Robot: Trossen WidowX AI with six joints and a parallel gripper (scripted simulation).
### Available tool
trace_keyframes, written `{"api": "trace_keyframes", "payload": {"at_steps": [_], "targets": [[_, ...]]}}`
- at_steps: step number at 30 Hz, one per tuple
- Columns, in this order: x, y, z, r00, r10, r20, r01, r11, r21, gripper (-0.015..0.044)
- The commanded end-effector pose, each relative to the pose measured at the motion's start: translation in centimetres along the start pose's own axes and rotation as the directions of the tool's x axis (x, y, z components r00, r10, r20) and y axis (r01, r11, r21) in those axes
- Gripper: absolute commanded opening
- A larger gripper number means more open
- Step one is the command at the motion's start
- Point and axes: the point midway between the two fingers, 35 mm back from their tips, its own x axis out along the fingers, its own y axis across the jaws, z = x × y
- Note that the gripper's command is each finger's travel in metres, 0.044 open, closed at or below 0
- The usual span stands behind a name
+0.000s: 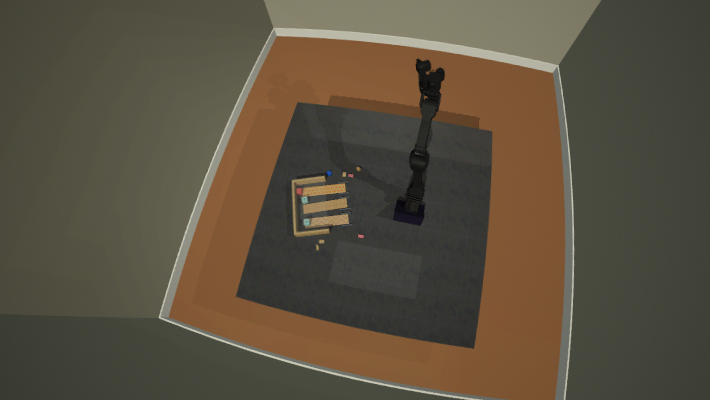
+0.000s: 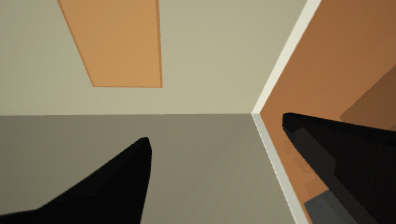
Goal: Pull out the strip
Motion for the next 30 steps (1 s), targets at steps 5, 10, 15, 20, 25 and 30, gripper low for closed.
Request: {"api": "trace_keyframes", "payload": {"at_steps": [5, 10, 15, 20, 25, 30], "targets": [[0.8, -1.9, 0.8, 0.999, -0.003, -0.046, 0.007, 0.997, 0.074, 0.04], [3.2, -5.7, 1.6, 0.997, -0.032, -0.074, 0.039, 0.995, 0.093, 0.04], [6.3, -10.2, -0.1, 0.984, -0.043, -0.172, 0.065, 0.991, 0.121, 0.04], [9.3, -15.0, -3.4, 0.965, -0.095, -0.246, 0.122, 0.987, 0.1, 0.04], [11.4, -18.9, -9.1, 0.926, -0.139, -0.35, 0.166, 0.985, 0.05, 0.04], [12.0, -21.7, -16.3, 0.867, -0.178, -0.465, 0.183, 0.982, -0.033, 0.04]]}}
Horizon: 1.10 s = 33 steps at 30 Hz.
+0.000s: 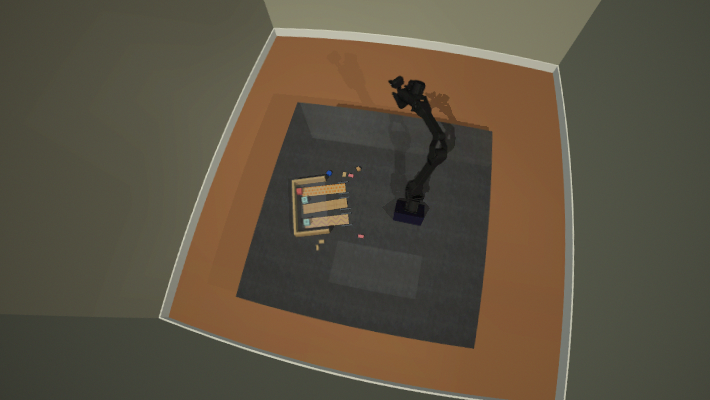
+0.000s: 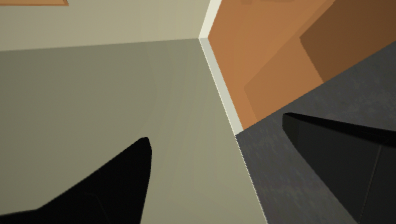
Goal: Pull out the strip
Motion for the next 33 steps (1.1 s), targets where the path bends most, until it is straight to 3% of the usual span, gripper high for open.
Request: {"api": "trace_keyframes", "payload": {"at_steps": [1, 9, 16, 25, 33], "targets": [[2.7, -2.3, -5.2, 0.995, -0.051, -0.089, 0.047, 0.998, -0.043, 0.04], [4.9, -5.7, -17.4, 0.955, -0.144, -0.258, 0.09, 0.974, -0.21, 0.04], [3.1, -7.7, -29.0, 0.887, -0.212, -0.411, 0.013, 0.9, -0.436, 0.04], [-4.5, -10.3, -42.3, 0.782, -0.294, -0.549, -0.236, 0.676, -0.698, 0.04], [-15.1, -13.7, -50.3, 0.712, -0.342, -0.613, -0.537, 0.296, -0.79, 0.04]]}}
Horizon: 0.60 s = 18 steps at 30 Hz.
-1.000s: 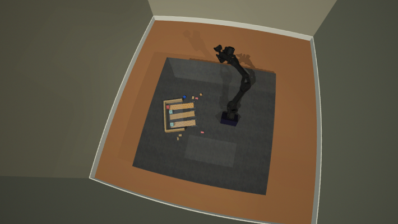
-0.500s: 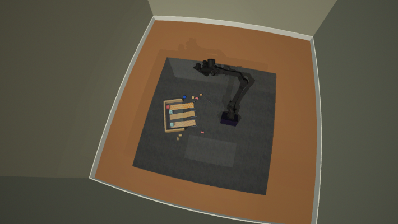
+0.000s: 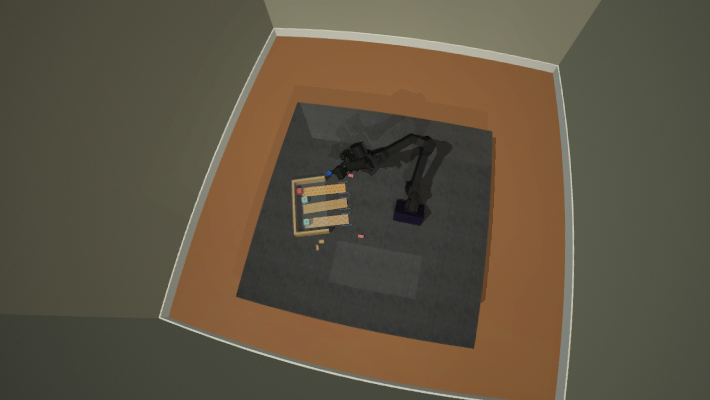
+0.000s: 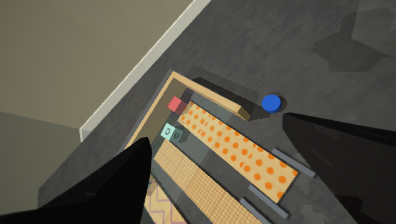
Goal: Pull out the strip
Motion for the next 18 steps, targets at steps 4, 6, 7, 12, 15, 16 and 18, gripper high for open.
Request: {"api": "trace_keyframes", "payload": {"at_steps": [4, 6, 7, 12, 15, 16, 18], "targets": [[-3.6, 5.9, -10.1, 0.999, 0.026, -0.046, -0.045, 0.871, -0.488, 0.04], [-4.7, 6.6, -12.2, 0.999, 0.031, -0.043, -0.05, 0.805, -0.591, 0.04], [-4.9, 6.7, -12.6, 0.999, 0.032, -0.041, -0.051, 0.791, -0.61, 0.04], [-4.9, 6.7, -12.7, 0.999, 0.032, -0.041, -0.051, 0.787, -0.615, 0.04], [-4.9, 6.7, -12.7, 0.999, 0.032, -0.041, -0.051, 0.787, -0.615, 0.04], [-4.9, 6.7, -12.7, 0.999, 0.032, -0.041, -0.051, 0.787, -0.615, 0.04], [-4.9, 6.7, -12.7, 0.999, 0.032, -0.041, -0.051, 0.787, -0.615, 0.04]]}}
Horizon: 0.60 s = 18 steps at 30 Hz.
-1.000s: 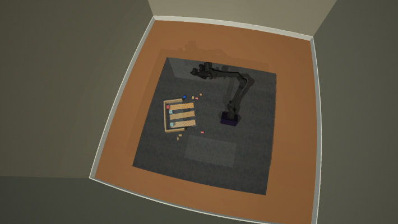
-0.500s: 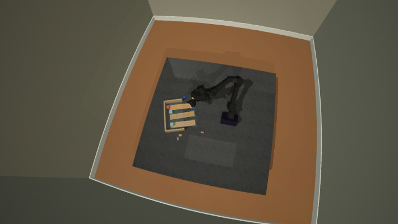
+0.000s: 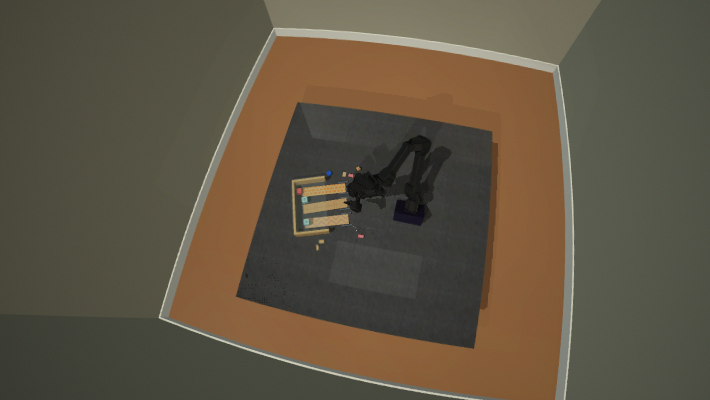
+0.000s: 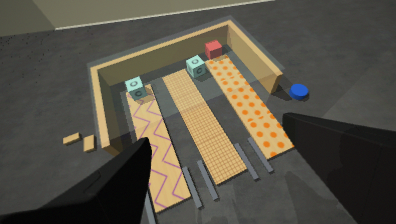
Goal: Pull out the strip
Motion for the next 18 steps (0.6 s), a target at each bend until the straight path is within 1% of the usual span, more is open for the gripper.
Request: {"api": "trace_keyframes", "payload": {"at_steps": [1, 11, 13, 18], "targets": [[0.0, 0.1, -0.4, 1.0, -0.004, -0.004, 0.004, 1.0, -0.016, 0.04], [0.0, 0.1, -0.4, 1.0, -0.004, -0.004, 0.004, 1.0, -0.016, 0.04], [0.4, 0.4, -0.2, 1.0, 0.004, -0.028, -0.005, 1.0, -0.02, 0.0348], [3.8, 2.5, -0.1, 0.976, 0.051, -0.214, -0.063, 0.997, -0.048, 0.0216]]}}
